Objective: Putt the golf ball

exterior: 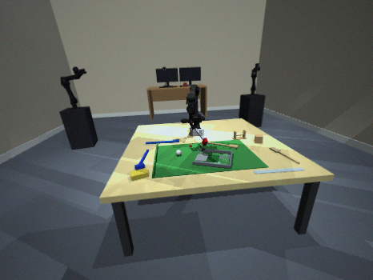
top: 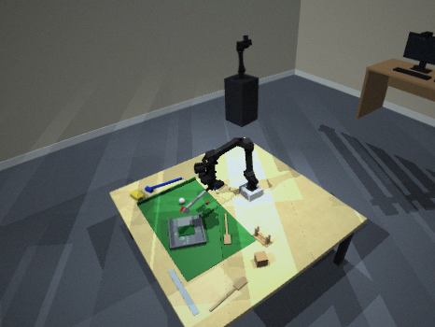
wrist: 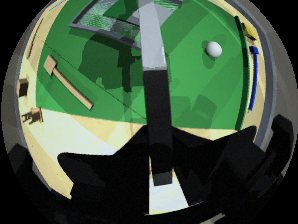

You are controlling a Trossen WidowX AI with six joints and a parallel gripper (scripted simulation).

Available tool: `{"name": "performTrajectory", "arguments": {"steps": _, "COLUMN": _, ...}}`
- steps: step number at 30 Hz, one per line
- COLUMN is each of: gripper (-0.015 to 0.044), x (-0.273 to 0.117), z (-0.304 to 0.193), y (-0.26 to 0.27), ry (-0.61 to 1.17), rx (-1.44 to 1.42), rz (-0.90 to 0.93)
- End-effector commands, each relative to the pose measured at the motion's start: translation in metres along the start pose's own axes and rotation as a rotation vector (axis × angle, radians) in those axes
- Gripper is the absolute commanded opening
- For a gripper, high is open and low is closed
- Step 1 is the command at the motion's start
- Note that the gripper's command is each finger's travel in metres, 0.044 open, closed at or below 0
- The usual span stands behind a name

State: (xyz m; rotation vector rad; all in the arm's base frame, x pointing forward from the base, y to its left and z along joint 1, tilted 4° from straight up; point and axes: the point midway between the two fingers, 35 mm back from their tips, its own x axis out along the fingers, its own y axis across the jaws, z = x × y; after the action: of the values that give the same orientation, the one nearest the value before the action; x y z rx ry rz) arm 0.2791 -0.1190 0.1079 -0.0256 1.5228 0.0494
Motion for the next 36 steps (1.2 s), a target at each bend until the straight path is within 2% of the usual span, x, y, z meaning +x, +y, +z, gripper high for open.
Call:
{"name": "performTrajectory", "arguments": {"steps": 1, "gripper": 0.0, "x": -0.004, "z": -0.009, "y": -0.02, "ry": 0.008, "rx": 0.107, "rz": -0.016}}
{"name": "performTrajectory", "arguments": {"steps": 18, "gripper": 0.0, "x": -0.014, "z": -0.074, "y": -0.093, "ry": 0.08, "rx": 0.581, "rz": -0.056}}
{"name": "performTrajectory", "arguments": {"steps": 25, "gripper": 0.0, "x": -0.01, "z": -0.077, "y": -0.096, "ry": 0.083, "rx": 0.6, "rz": -0.058}}
{"name": "performTrajectory", "arguments": {"steps": 36, "gripper": 0.0, "x": 0.026, "z": -0.08, "y": -0.097, "ry": 0.083, "rx": 0.6, "rz": -0.058}}
